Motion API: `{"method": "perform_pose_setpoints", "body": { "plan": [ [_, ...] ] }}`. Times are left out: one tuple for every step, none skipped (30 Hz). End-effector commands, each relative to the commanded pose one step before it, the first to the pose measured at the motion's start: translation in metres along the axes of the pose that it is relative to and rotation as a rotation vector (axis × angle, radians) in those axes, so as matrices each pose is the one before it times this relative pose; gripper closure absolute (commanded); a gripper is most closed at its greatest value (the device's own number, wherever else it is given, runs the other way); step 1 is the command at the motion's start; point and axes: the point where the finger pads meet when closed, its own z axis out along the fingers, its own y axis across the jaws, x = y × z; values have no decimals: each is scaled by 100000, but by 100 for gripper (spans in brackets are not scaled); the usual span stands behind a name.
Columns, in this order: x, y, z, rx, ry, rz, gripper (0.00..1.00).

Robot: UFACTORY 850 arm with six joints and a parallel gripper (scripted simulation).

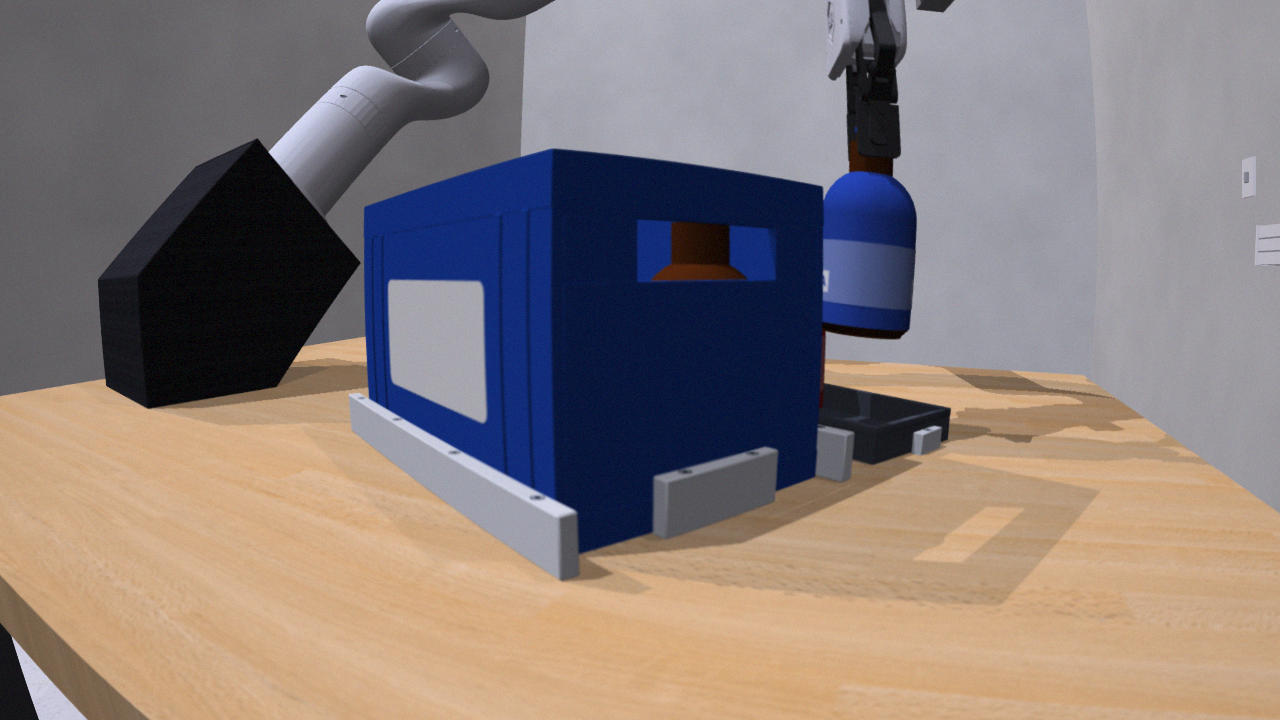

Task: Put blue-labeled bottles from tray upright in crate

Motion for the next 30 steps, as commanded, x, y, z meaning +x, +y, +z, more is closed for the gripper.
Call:
{"method": "perform_pose_setpoints", "body": {
  "plan": [
    [92,18,-944,-126,193,-78,100],
    [0,0,0,0,0,0,100],
    [0,0,0,0,0,0,100],
    [1,0,-129,0,0,0,100],
    [1,0,-130,0,0,0,100],
    [1,0,-130,0,0,0,100],
    [1,0,-130,0,0,0,100],
    [1,0,-130,0,0,0,100],
    [1,0,-131,0,0,0,100],
    [1,0,-131,0,0,0,100],
    [1,0,-131,0,0,0,100],
    [1,0,-131,0,0,0,100],
    [1,0,-132,0,0,0,100],
    [1,0,-132,0,0,0,100],
    [1,0,-132,0,0,0,100],
    [1,0,-132,0,0,0,100],
    [1,0,-132,0,0,0,100],
    [1,0,-132,0,0,0,100],
    [0,0,0,0,0,0,100],
    [0,0,0,0,0,0,100],
    [1,0,-132,0,0,0,100],
    [1,0,-132,0,0,0,100],
    [1,0,-132,0,0,0,100],
    [1,0,-132,0,0,0,100],
    [1,-1,-131,0,0,0,100],
    [1,0,-129,0,0,0,100],
    [1,0,-129,0,0,0,100],
    [1,0,-129,0,0,0,100],
    [1,0,-128,0,0,0,100],
    [1,0,-126,0,0,0,100]
  ]
}}
